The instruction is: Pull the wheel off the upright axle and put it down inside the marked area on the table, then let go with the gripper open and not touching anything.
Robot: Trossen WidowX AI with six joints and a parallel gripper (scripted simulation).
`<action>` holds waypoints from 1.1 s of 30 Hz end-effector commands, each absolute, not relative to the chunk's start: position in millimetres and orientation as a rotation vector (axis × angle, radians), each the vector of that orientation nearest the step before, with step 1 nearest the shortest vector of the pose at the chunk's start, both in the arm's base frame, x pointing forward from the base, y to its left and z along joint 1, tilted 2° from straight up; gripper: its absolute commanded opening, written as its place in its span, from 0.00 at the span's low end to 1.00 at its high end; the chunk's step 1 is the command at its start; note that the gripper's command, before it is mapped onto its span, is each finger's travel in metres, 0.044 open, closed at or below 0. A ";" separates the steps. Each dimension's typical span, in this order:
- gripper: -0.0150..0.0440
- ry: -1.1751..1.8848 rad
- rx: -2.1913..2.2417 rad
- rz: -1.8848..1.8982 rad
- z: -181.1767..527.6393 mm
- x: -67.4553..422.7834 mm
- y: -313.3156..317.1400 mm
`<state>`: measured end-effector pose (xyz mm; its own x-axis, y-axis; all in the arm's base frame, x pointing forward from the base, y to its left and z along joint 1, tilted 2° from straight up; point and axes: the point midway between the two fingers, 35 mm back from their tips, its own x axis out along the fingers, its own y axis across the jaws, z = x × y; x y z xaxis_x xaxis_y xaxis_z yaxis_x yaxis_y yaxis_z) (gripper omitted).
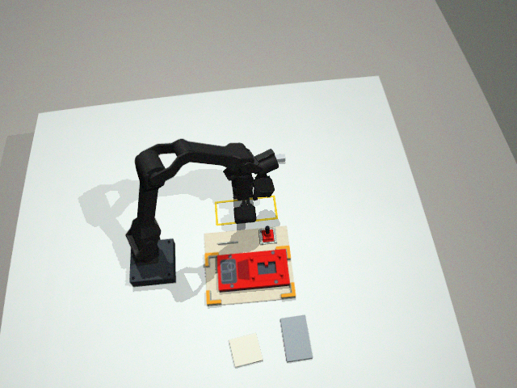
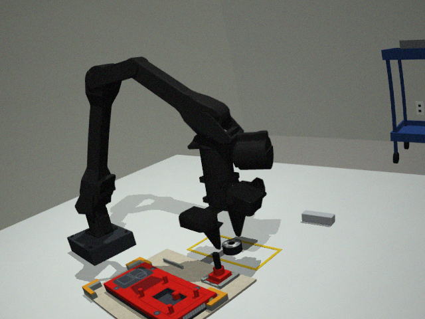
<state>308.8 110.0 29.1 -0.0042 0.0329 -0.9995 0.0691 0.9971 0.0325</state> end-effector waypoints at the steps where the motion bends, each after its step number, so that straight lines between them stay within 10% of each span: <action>1: 0.76 1.549 0.087 -0.025 61.4 312.1 110.0; 6: 0.76 1.546 0.088 -0.026 77.0 310.7 109.1; 12: 1.00 1.544 0.089 -0.023 95.9 278.8 97.4; 33: 1.00 1.552 0.087 -0.028 120.2 226.8 78.1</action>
